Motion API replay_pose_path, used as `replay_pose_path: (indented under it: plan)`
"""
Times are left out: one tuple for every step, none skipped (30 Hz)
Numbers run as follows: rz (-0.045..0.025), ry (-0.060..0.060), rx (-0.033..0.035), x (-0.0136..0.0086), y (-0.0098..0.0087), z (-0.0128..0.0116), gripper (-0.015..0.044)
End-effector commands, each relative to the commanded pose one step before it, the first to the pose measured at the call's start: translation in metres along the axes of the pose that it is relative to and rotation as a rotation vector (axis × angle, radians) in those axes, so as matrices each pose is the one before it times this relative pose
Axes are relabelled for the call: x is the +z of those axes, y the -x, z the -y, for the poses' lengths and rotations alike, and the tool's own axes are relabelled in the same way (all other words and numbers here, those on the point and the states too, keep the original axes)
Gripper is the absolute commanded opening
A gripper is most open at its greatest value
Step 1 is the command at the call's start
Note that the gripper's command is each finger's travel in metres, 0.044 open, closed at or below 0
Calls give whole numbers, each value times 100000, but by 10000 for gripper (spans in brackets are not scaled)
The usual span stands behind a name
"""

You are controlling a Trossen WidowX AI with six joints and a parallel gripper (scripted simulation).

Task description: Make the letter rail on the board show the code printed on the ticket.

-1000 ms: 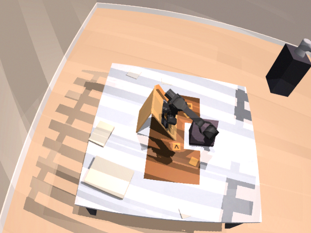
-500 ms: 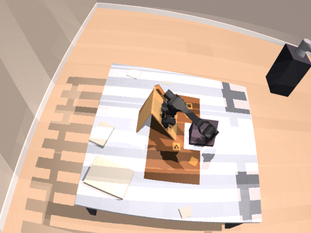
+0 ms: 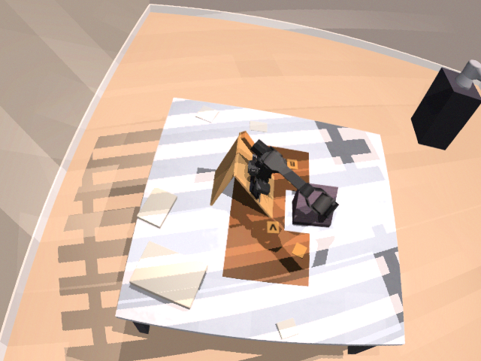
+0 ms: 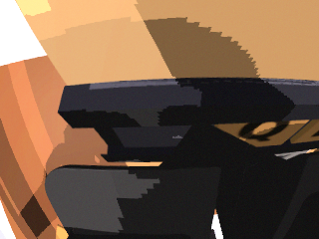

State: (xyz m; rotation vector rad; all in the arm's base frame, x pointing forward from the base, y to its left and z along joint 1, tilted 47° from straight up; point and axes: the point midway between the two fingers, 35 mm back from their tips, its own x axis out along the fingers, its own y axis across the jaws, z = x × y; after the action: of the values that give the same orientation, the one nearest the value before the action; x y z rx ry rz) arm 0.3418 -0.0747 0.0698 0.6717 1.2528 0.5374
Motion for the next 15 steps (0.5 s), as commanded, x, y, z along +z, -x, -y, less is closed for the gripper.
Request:
replay_pose_path:
  plan:
    - [278, -545, 184, 65, -26, 41, 0]
    - [-2, -1, -3, -29, 28, 25, 0]
    - [-1, -1, -3, -28, 28, 35, 0]
    - [-1, 0, -3, -21, 22, 38, 0]
    - [-1, 0, -3, -19, 20, 48, 0]
    - [0, 0, -3, -11, 12, 42, 0]
    - [0, 1, -2, -6, 6, 36, 0]
    - [0, 1, -2, -4, 2, 33, 0]
    - [0, 1, -2, -2, 0, 33, 0]
    - [0, 1, -2, -1, -1, 33, 0]
    - [0, 1, -2, -1, -2, 33, 0]
    - [1, 1, -2, 0, -3, 33, 0]
    - [1, 1, -2, 1, -3, 33, 0]
    - [1, 1, -2, 1, -3, 33, 0]
    - [1, 1, -2, 1, -3, 33, 0]
